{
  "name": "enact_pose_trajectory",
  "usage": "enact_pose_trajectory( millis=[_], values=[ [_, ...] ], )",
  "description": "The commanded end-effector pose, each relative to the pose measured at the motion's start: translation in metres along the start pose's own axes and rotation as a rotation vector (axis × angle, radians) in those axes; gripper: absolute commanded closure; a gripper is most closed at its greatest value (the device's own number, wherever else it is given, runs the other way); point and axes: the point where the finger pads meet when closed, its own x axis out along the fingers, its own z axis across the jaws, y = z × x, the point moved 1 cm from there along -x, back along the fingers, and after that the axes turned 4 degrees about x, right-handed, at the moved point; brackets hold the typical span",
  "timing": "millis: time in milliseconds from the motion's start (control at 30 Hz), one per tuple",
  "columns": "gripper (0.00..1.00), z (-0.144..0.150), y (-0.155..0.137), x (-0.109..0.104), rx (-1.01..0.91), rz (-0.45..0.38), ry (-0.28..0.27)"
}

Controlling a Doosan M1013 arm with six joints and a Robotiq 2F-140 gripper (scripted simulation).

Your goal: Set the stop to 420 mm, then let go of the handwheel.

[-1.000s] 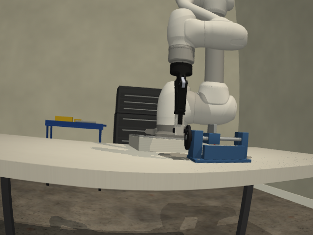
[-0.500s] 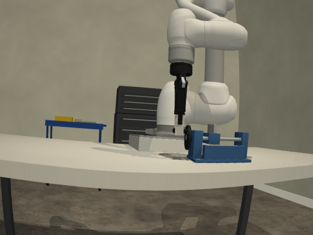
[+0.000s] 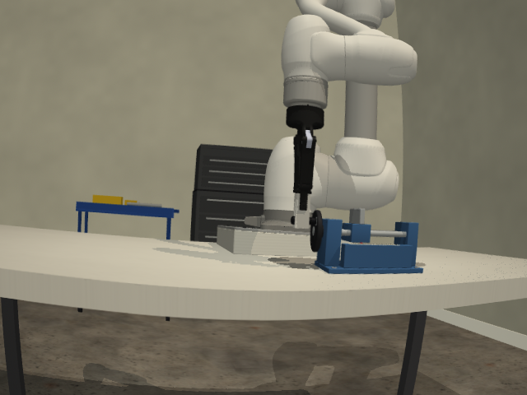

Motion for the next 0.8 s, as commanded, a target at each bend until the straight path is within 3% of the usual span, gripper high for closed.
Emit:
enact_pose_trajectory(
  millis=[0,767],
  values=[
    [0.96,-0.001,0.000,0.004,-0.004,0.004,-0.003],
    [0.96,-0.007,0.000,0.015,-0.004,0.004,-0.003]
  ],
)
